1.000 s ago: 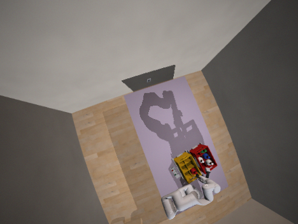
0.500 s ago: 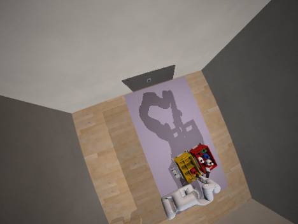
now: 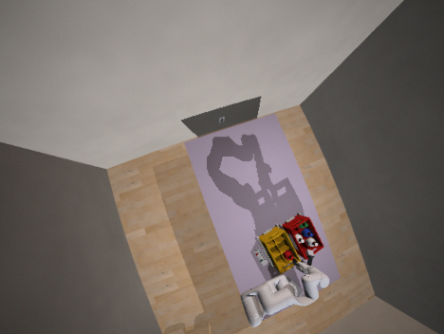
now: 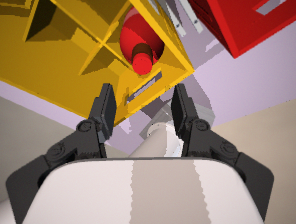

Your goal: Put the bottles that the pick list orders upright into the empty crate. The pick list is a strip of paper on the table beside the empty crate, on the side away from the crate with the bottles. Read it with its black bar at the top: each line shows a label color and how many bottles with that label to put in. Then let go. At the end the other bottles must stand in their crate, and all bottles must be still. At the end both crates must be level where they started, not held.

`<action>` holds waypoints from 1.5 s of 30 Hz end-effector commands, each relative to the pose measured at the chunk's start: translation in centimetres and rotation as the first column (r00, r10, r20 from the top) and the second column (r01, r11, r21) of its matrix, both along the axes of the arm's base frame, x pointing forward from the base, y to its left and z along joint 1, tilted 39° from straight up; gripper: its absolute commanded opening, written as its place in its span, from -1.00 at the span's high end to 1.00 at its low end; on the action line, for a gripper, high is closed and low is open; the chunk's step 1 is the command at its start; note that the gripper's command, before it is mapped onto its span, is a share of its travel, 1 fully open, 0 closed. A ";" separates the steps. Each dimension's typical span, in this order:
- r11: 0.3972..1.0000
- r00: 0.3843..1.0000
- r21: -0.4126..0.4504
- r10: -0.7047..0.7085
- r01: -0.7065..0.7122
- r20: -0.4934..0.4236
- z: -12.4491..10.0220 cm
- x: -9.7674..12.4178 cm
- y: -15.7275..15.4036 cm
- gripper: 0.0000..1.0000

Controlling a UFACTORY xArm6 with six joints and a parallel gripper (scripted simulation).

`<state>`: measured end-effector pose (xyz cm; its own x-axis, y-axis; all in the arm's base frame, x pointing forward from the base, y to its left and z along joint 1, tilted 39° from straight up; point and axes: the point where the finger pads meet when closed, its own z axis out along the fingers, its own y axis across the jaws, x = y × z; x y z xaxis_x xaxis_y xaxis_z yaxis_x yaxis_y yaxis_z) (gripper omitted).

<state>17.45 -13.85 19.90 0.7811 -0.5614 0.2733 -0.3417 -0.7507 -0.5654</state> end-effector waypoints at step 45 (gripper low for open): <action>1.000 1.000 -0.002 -0.001 0.001 0.001 -5.4 5.2 -20.2 -0.29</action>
<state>21.89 -31.30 15.11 0.7796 -0.5627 0.2749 -0.3439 -0.7515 -0.5630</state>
